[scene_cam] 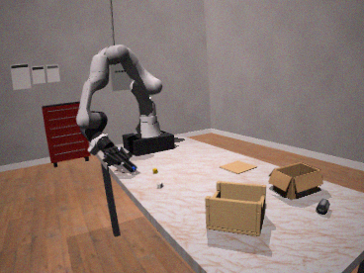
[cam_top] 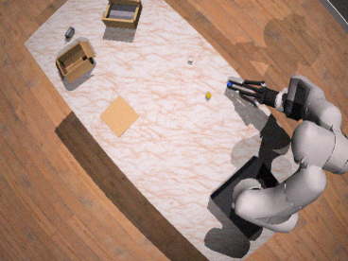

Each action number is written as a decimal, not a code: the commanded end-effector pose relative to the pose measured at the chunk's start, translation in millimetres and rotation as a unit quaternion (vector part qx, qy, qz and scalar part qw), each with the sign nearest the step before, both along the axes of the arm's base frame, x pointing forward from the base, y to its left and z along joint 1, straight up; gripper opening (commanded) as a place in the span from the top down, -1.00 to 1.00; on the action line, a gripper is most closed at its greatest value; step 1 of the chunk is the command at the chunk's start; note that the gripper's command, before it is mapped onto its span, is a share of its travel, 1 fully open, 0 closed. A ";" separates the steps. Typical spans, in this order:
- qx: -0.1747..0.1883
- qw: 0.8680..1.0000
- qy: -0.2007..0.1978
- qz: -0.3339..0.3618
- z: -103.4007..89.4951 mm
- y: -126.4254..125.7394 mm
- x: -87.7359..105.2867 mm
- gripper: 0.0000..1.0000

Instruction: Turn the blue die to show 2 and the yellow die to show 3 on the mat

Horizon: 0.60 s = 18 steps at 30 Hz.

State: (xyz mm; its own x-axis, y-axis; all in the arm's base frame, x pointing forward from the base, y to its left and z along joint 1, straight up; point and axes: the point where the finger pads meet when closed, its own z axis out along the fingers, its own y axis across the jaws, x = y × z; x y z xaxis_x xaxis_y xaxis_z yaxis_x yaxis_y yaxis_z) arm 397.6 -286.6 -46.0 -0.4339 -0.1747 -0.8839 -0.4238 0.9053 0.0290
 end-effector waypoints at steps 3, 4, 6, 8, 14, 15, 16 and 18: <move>-0.015 1.000 -0.006 0.005 -8.3 -2.5 0.8 0.63; -0.015 1.000 -0.006 0.005 -8.7 -2.5 0.8 0.63; -0.015 1.000 -0.006 0.005 -9.1 -2.5 0.8 0.63; -0.015 1.000 -0.006 0.005 -9.1 -2.5 0.8 0.63; -0.015 1.000 -0.006 0.005 -9.1 -2.5 0.8 0.63; -0.015 1.000 -0.006 0.005 -9.1 -2.5 0.8 0.63; -0.015 1.000 -0.006 0.005 -9.1 -2.5 0.8 0.63; -0.015 1.000 -0.006 0.005 -9.1 -2.5 0.8 0.63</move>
State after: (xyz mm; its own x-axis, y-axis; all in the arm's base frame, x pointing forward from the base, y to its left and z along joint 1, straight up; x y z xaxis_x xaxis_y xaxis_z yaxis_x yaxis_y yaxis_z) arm 398.0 -287.5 -54.1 -0.4235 -0.1954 -0.8846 -0.4314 0.9021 0.0072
